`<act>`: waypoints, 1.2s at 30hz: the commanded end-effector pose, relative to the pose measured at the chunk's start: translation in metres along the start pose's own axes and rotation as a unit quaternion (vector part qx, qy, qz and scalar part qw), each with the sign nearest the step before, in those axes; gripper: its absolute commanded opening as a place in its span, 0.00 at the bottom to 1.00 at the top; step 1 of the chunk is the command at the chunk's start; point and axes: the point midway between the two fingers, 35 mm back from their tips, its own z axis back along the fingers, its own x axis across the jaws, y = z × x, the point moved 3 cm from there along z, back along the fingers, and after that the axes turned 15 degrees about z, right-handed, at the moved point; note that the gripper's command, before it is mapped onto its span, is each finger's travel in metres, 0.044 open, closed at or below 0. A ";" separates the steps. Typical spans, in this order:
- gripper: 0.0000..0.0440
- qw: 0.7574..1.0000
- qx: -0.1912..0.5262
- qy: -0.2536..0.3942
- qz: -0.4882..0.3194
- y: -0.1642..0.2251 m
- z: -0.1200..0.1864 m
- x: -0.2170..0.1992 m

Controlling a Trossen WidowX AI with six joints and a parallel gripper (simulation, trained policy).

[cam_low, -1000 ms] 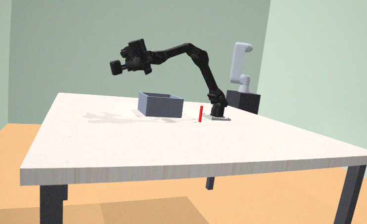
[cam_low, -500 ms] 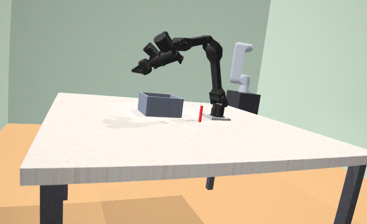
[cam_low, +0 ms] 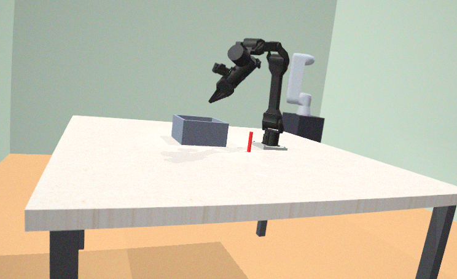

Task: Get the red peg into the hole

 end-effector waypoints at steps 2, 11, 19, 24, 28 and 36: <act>1.00 0.996 0.085 -0.028 -0.017 0.050 0.020 -0.006; 1.00 0.980 0.190 -0.026 -0.043 0.116 0.031 -0.019; 1.00 0.968 0.239 -0.017 -0.068 0.154 0.016 -0.022; 1.00 0.963 0.253 -0.017 -0.085 0.171 0.000 -0.020; 1.00 0.961 0.258 -0.020 -0.098 0.183 -0.015 -0.016; 0.98 0.958 0.260 -0.031 -0.114 0.203 -0.041 -0.007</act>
